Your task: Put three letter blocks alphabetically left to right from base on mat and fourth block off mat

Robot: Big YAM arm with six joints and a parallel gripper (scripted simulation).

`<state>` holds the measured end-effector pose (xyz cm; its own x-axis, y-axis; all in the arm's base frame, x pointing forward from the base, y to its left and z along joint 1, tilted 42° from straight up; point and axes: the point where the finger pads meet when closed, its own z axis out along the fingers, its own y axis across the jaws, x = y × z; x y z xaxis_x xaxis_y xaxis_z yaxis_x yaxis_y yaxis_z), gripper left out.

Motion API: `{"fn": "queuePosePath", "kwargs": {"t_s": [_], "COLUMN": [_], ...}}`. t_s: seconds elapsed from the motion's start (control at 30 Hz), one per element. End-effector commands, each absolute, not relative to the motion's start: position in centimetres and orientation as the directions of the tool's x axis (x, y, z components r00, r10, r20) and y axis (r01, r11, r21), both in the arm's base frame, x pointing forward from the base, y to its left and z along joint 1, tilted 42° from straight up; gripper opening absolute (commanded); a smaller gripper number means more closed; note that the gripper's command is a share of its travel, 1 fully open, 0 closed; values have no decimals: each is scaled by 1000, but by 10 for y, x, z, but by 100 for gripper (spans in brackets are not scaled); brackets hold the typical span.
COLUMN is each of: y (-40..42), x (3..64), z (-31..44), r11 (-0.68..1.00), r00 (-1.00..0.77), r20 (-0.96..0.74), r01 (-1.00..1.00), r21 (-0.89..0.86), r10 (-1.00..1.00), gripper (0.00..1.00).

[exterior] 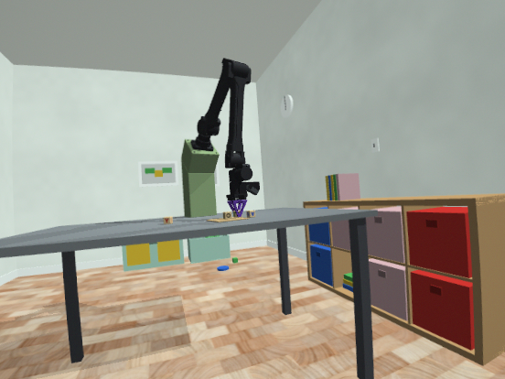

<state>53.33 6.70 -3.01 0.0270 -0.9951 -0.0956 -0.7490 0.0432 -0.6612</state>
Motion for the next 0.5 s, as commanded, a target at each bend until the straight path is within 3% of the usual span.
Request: {"fn": "queuePosePath", "kwargs": {"t_s": [0.0, 0.47], "y": [73, 74], "x": [539, 539], "z": [-12, -21], "r11": [27, 26], "r00": [49, 48], "r20": [-91, -90], "r01": [-728, -734], "r21": [-685, -679], "r10": [-995, -995], "gripper": [26, 26]}}
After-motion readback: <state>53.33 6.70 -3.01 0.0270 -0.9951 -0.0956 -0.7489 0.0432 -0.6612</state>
